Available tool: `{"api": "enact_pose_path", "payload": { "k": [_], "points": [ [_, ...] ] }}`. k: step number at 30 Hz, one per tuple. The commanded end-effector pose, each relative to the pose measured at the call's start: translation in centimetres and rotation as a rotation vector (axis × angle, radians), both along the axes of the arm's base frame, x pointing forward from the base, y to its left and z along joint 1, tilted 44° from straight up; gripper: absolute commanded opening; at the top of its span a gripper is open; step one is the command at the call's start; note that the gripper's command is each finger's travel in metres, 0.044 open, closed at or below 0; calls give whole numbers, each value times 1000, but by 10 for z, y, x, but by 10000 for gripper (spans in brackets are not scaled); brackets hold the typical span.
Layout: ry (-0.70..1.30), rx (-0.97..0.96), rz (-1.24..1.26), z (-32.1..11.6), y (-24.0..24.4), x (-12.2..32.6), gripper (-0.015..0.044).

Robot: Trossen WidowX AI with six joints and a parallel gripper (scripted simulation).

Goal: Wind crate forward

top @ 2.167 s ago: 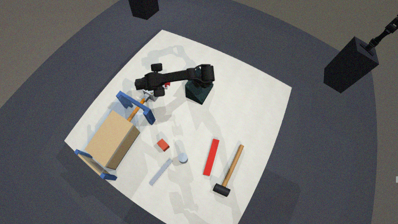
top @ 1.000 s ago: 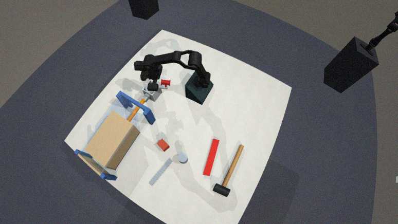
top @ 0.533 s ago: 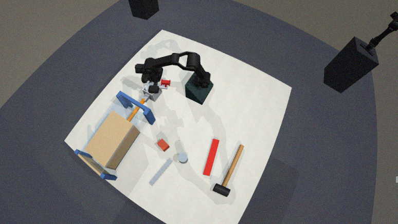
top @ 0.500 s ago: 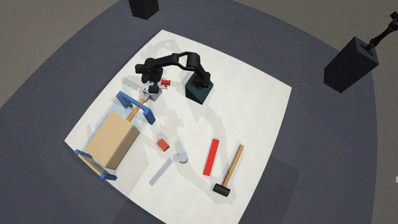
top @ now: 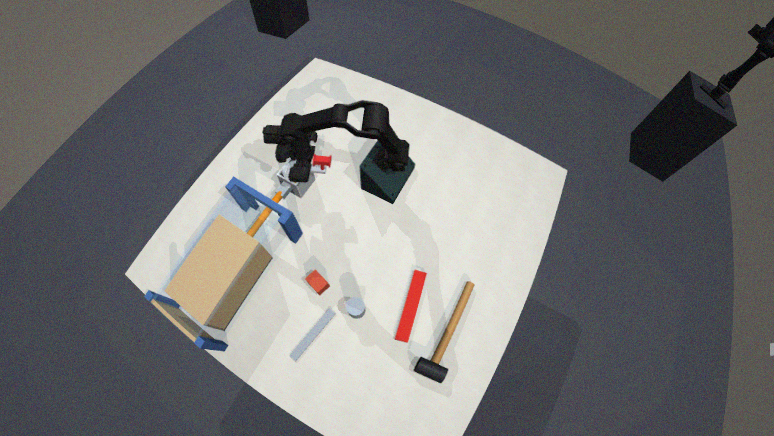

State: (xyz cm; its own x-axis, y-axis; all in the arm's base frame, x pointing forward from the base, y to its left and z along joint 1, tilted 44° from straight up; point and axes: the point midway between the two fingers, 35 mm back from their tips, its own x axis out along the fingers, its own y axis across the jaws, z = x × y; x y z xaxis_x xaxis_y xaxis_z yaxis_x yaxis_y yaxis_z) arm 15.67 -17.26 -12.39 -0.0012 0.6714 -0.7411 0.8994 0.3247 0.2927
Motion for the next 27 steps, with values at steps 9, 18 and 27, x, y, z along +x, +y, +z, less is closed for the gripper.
{"api": "enact_pose_path", "payload": {
  "k": [9,18,27],
  "points": [
    [-1,-2,0,0,-1,0,52],
    [3,8,4,0,-1,1,0],
    [38,92,36,1,-7,3,0]
  ]
}}
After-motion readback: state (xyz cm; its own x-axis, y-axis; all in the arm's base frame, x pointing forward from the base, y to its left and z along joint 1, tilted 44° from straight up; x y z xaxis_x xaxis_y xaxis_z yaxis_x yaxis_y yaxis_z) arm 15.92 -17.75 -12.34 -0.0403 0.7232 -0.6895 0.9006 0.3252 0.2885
